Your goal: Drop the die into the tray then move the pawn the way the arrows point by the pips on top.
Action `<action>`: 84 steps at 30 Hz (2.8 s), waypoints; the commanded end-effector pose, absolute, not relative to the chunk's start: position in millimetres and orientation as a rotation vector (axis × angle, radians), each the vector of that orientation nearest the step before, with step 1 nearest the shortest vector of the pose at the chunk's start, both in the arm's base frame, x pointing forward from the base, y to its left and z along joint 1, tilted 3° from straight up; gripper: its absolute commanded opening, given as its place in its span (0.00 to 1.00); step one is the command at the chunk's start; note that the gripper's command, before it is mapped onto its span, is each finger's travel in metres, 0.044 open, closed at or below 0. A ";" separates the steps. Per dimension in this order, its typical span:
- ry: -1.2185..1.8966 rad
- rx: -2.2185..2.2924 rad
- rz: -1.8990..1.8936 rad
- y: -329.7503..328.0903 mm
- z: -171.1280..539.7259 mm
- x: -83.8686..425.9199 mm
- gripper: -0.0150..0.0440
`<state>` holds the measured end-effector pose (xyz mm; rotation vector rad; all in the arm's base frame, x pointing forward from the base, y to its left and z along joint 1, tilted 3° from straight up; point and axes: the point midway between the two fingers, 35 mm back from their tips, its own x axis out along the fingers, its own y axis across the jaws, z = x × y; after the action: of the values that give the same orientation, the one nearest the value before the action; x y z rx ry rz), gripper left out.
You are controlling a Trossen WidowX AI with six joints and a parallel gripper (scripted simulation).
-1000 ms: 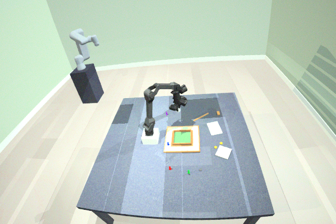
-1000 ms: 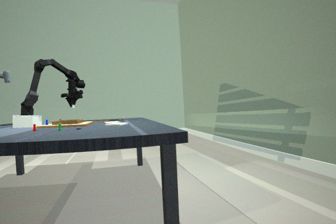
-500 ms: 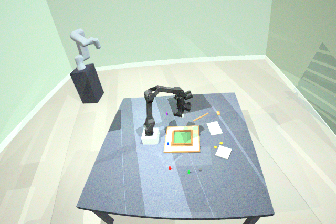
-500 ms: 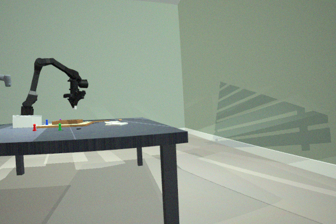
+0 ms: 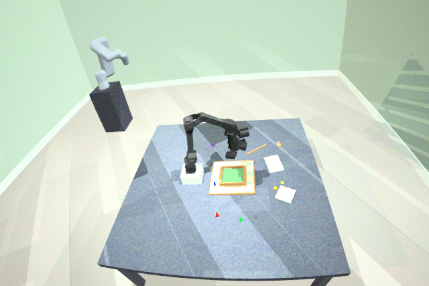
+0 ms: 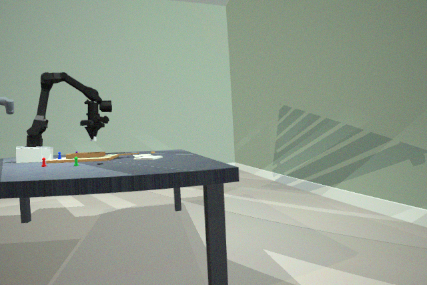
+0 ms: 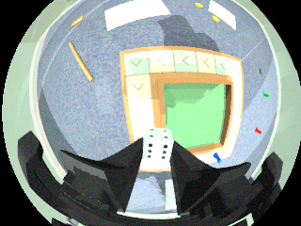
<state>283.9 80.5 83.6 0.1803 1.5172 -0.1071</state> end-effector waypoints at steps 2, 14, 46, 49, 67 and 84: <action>1.520 0.143 -0.067 56.1 77.6 281.8 0.25; 1.520 0.049 0.020 2.1 64.5 272.7 0.25; 0.670 0.042 0.012 -2.9 51.8 285.1 0.25; 0.670 0.042 0.012 -3.2 57.8 281.0 0.25; 0.672 0.042 0.012 -4.5 87.9 245.8 0.25; 0.675 0.043 0.007 -5.0 86.7 245.7 0.43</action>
<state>245.7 -5.0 86.8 0.0432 0.6746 0.0069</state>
